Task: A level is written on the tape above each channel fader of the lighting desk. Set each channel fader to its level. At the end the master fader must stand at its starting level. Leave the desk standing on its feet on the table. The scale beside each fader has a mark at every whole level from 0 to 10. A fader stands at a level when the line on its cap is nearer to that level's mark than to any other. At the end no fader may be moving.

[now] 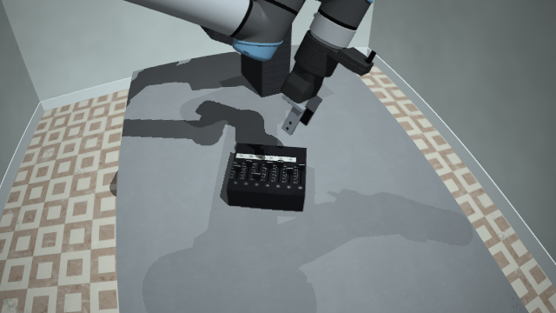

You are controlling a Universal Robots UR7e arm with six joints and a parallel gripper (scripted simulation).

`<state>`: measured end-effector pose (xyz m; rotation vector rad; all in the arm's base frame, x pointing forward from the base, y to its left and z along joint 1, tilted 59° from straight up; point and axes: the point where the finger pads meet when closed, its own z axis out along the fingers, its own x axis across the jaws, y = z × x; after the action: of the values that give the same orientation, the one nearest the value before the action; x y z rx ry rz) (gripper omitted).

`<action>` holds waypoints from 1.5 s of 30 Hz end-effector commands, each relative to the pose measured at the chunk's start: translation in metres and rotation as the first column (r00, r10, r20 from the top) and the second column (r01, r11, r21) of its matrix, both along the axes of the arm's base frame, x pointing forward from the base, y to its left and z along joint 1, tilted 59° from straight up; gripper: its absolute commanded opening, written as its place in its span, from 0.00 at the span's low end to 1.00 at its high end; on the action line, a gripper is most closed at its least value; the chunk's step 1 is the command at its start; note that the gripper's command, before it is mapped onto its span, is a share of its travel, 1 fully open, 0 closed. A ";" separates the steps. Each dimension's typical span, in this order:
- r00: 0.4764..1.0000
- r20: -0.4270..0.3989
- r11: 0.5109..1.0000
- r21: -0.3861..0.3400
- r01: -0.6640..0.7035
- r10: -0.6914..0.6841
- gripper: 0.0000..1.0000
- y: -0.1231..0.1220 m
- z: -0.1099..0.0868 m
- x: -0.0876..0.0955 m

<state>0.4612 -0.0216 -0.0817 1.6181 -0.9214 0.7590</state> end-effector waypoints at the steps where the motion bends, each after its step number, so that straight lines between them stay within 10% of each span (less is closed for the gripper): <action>1: 0.962 -0.266 0.997 -0.035 -0.067 0.055 1.00 0.004 -0.001 0.000; 12: 0.819 -0.566 0.986 -0.059 -0.156 0.096 1.00 0.008 0.004 0.000; 25: 0.407 -0.910 0.957 -0.041 -0.288 0.083 1.00 0.013 0.012 0.003; 29: 0.338 -0.938 0.952 -0.034 -0.303 0.074 1.00 0.013 0.013 0.004; 30: 0.235 -0.970 0.946 -0.021 -0.325 0.059 1.00 0.014 0.013 0.004; 45: -0.262 -0.964 0.918 0.058 -0.392 -0.051 1.00 0.016 0.017 0.006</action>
<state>0.4672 -0.0074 -0.0654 1.4909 0.5880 -0.3347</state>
